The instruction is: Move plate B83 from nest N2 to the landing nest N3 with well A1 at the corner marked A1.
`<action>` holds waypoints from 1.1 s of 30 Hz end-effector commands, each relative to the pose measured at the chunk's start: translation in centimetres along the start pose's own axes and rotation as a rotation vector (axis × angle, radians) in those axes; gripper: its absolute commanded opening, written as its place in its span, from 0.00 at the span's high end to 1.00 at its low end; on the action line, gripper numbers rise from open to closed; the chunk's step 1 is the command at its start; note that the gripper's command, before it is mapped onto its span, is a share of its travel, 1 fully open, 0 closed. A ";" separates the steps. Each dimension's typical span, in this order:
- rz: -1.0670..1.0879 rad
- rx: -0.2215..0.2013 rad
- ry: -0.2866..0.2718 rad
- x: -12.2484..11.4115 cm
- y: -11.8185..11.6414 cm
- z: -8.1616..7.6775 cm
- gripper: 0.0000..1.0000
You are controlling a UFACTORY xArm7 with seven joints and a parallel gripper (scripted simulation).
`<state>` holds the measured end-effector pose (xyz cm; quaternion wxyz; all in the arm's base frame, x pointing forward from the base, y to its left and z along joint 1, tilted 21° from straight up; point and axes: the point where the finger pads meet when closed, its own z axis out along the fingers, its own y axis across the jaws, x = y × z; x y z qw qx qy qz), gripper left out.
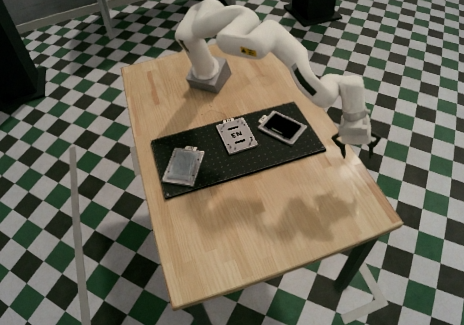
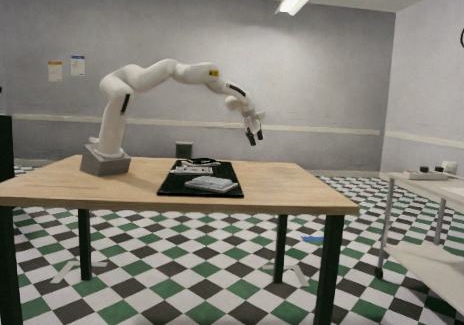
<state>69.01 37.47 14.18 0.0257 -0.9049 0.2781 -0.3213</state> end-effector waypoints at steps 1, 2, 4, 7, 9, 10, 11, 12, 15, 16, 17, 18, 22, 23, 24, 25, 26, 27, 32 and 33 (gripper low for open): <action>0.001 0.007 0.002 0.1 -0.3 -0.3 0.00; 0.001 0.007 0.002 0.1 -0.3 -0.3 0.00; 0.001 0.007 0.002 0.1 -0.3 -0.3 0.00; 0.001 0.007 0.002 0.1 -0.3 -0.3 0.00; 0.001 0.007 0.002 0.1 -0.3 -0.3 0.00; 0.001 0.007 0.002 0.1 -0.3 -0.3 0.00; 0.001 0.007 0.002 0.1 -0.3 -0.3 0.00; 0.001 0.007 0.002 0.1 -0.3 -0.3 0.00; 0.001 0.007 0.002 0.1 -0.3 -0.3 0.00; 0.001 0.007 0.002 0.1 -0.3 -0.3 0.00; 0.001 0.007 0.002 0.1 -0.3 -0.3 0.00; -0.022 -0.005 -0.019 0.2 0.2 -0.3 0.00; -0.045 -0.017 -0.040 0.2 1.6 -0.4 0.00; -0.070 -0.028 -0.060 0.2 2.1 -0.4 0.00; -0.094 -0.038 -0.079 0.1 2.6 -0.4 0.00; -0.098 -0.040 -0.083 0.0 3.1 -0.4 0.00; -0.099 -0.040 -0.083 -0.1 3.6 -0.4 0.00; -0.099 -0.040 -0.083 -0.1 3.6 -0.4 0.00; -0.158 -0.057 -0.126 -0.5 5.1 -0.7 0.00; -0.158 -0.057 -0.126 -0.5 5.1 -0.7 0.00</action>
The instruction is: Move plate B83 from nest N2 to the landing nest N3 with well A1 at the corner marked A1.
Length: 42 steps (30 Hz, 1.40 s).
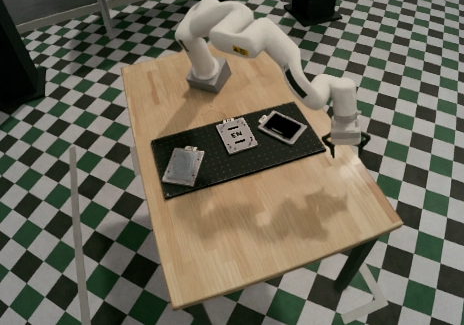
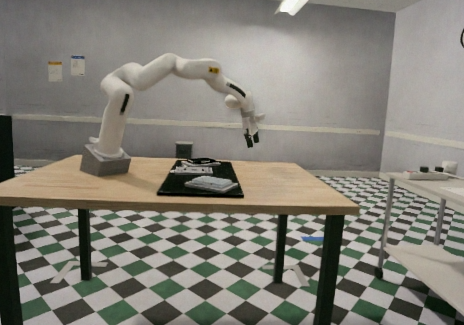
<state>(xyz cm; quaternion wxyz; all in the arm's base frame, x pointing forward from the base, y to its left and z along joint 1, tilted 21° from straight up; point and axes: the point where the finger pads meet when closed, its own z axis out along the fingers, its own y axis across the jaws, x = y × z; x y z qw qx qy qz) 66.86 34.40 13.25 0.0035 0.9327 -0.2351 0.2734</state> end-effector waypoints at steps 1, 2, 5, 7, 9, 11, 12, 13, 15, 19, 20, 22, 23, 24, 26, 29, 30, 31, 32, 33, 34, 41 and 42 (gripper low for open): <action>-0.049 -0.004 -0.034 -0.4 1.2 -0.5 0.00; -0.049 -0.004 -0.034 -0.6 1.7 -0.5 0.00; -0.114 -0.015 -0.074 -1.3 2.9 -0.8 0.00; -0.114 -0.015 -0.074 -1.6 3.4 -0.9 0.00; -0.114 -0.015 -0.074 -1.6 3.4 -0.9 0.00; -0.173 -0.021 -0.104 -2.1 4.1 -1.2 0.00; -0.185 -0.022 -0.111 -2.4 4.5 -1.4 0.00; -0.185 -0.022 -0.111 -2.7 4.9 -1.5 0.00; -0.185 -0.022 -0.111 -2.7 5.0 -1.6 0.00; -0.246 -0.025 -0.137 -3.3 5.7 -1.9 0.00; -0.262 -0.025 -0.144 -3.6 6.1 -2.1 0.00; -0.262 -0.025 -0.144 -4.0 6.5 -2.4 0.00; -0.262 -0.025 -0.144 -4.0 6.5 -2.4 0.00; -0.293 -0.026 -0.155 -4.3 6.9 -2.6 0.00; -0.343 -0.026 -0.173 -4.9 7.5 -3.0 0.00; -0.343 -0.026 -0.173 -5.4 8.1 -3.3 0.00; -0.343 -0.026 -0.173 -5.4 8.1 -3.3 0.00; -0.375 -0.026 -0.183 -5.7 8.4 -3.5 0.00; -0.407 -0.026 -0.192 -6.0 8.7 -3.7 0.00; -0.429 -0.026 -0.198 -6.3 9.0 -4.0 0.00; -0.429 -0.026 -0.198 -6.3 9.0 -4.0 0.00; -0.520 -0.026 -0.219 -7.8 10.6 -5.0 0.00; -0.520 -0.026 -0.219 -8.1 10.9 -5.2 0.00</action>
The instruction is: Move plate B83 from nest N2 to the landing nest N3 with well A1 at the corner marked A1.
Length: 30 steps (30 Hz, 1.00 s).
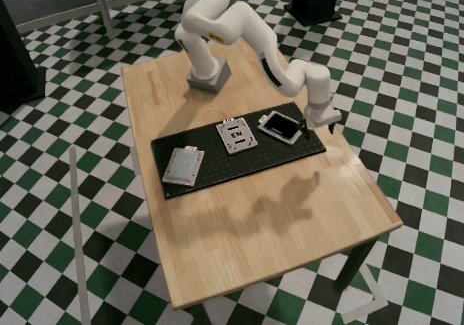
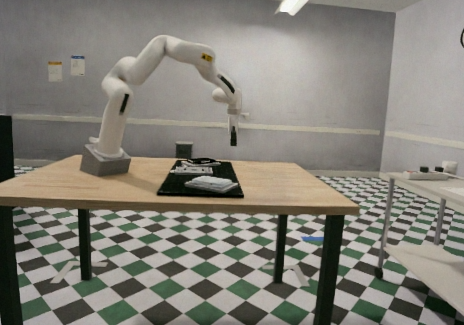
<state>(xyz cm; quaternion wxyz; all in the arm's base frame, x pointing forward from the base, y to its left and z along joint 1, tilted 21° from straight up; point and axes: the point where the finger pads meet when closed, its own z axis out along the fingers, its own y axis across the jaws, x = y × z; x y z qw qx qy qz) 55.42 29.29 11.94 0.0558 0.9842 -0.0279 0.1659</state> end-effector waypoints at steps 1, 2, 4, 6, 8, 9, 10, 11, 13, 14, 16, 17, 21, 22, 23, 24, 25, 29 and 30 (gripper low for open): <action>-0.076 0.004 -0.012 -2.1 0.6 -1.0 0.00; -0.076 0.004 -0.012 -2.1 0.6 -1.0 0.00; -0.109 0.002 -0.017 -2.6 0.8 -1.1 0.00; -0.170 -0.003 -0.027 -3.5 1.1 -1.4 0.00; -0.170 -0.003 -0.028 -4.4 1.5 -1.6 0.00; -0.170 -0.003 -0.028 -4.4 1.5 -1.6 0.00; -0.170 -0.003 -0.028 -4.4 1.5 -1.6 0.00; -0.203 -0.006 -0.032 -4.9 1.6 -1.7 0.00; -0.267 -0.013 -0.040 -5.8 2.0 -2.0 0.00; -0.267 -0.013 -0.040 -6.2 2.2 -2.1 0.00; -0.267 -0.013 -0.040 -6.7 2.4 -2.2 0.00; -0.267 -0.013 -0.040 -6.7 2.4 -2.2 0.00; -0.365 -0.028 -0.051 -8.1 3.0 -2.5 0.00; -0.366 -0.028 -0.051 -8.5 3.2 -2.6 0.00; -0.366 -0.028 -0.051 -9.0 3.4 -2.7 0.00; -0.366 -0.028 -0.051 -9.0 3.4 -2.7 0.00; -0.366 -0.028 -0.051 -9.0 3.4 -2.7 0.00; -0.431 -0.040 -0.057 -9.9 3.9 -2.9 0.00; -0.464 -0.047 -0.060 -10.4 4.1 -3.0 0.00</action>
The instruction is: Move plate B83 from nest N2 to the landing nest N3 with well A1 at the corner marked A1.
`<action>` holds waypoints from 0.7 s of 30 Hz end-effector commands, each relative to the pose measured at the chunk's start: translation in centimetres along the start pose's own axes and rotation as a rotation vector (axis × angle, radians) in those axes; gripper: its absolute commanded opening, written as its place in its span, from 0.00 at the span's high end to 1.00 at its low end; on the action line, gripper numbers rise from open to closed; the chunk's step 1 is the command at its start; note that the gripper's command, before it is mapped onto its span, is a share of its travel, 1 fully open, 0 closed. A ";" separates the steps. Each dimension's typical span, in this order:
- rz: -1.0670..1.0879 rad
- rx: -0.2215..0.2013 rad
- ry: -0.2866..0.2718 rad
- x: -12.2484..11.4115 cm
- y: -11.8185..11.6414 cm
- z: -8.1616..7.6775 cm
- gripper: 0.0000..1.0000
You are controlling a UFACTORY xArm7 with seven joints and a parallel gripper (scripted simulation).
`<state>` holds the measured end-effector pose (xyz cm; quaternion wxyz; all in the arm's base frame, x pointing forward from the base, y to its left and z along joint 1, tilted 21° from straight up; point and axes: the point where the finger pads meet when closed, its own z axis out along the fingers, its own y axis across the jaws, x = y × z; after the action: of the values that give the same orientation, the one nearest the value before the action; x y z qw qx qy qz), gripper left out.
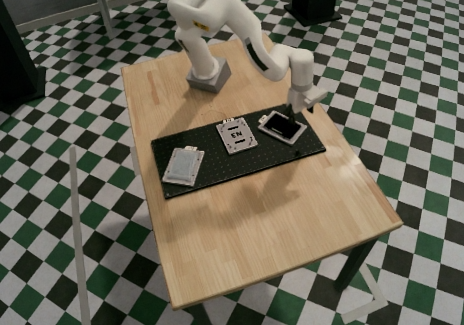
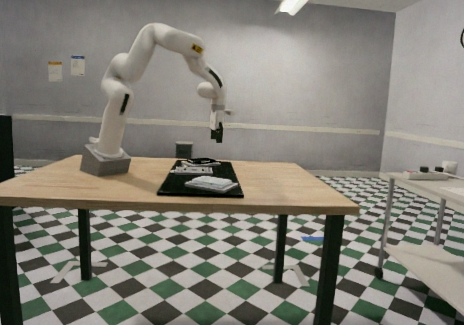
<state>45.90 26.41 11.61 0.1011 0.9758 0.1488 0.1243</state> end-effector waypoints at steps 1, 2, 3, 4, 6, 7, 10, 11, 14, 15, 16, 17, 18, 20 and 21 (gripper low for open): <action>-0.098 -0.016 -0.004 -2.0 0.1 -0.5 0.00; -0.098 -0.016 -0.004 -2.5 0.2 -0.5 0.00; -0.098 -0.016 -0.004 -2.7 0.2 -0.5 0.00; -0.098 -0.016 -0.004 -2.7 0.2 -0.5 0.00; -0.130 -0.024 -0.008 -3.2 0.3 -0.6 0.00; -0.162 -0.032 -0.012 -3.7 0.3 -0.6 0.00; -0.200 -0.042 -0.017 -5.1 0.6 -0.6 0.00; -0.200 -0.042 -0.017 -5.4 0.6 -0.6 0.00; -0.200 -0.042 -0.017 -5.4 0.6 -0.6 0.00; -0.231 -0.051 -0.021 -5.8 0.7 -0.6 0.00; -0.263 -0.061 -0.025 -6.3 0.9 -0.6 0.00; -0.294 -0.071 -0.030 -6.8 1.0 -0.6 0.00; -0.302 -0.073 -0.031 -7.3 1.1 -0.6 0.00; -0.302 -0.073 -0.031 -8.1 1.3 -0.6 0.00; -0.302 -0.073 -0.031 -8.1 1.3 -0.6 0.00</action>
<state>39.95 23.46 10.76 0.1496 0.9463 0.2691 0.0990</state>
